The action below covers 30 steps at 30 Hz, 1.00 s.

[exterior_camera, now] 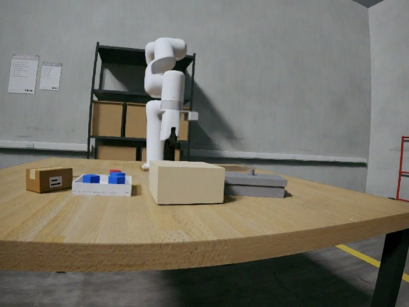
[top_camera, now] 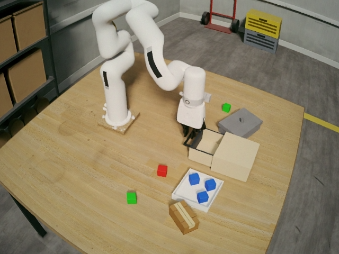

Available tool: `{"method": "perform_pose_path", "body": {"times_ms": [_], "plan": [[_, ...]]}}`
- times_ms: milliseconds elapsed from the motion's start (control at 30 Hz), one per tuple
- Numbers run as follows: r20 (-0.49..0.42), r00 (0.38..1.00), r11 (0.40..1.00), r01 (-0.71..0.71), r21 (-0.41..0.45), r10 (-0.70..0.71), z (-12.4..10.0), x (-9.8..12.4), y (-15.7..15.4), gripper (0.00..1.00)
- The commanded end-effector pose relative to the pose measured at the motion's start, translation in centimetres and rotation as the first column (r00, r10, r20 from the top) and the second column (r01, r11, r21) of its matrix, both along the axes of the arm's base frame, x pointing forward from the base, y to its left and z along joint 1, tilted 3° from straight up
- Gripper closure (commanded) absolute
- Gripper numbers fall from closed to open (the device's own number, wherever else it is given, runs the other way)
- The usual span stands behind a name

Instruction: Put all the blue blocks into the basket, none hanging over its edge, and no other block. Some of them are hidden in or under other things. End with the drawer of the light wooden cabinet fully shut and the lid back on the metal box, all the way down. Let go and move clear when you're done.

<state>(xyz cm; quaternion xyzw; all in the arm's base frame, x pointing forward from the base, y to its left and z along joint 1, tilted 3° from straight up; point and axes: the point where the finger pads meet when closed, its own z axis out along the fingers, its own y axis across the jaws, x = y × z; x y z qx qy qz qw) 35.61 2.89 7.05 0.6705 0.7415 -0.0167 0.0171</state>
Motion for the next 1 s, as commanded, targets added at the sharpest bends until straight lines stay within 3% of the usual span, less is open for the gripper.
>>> {"method": "perform_pose_path", "body": {"times_ms": [0,967], "plan": [[0.004,1.000,1.000,0.000,0.000,0.000,-0.3,0.2,0.0,0.76],[0.004,1.000,1.000,0.000,0.000,0.000,-1.8,0.2,-0.1,0.76]]}}
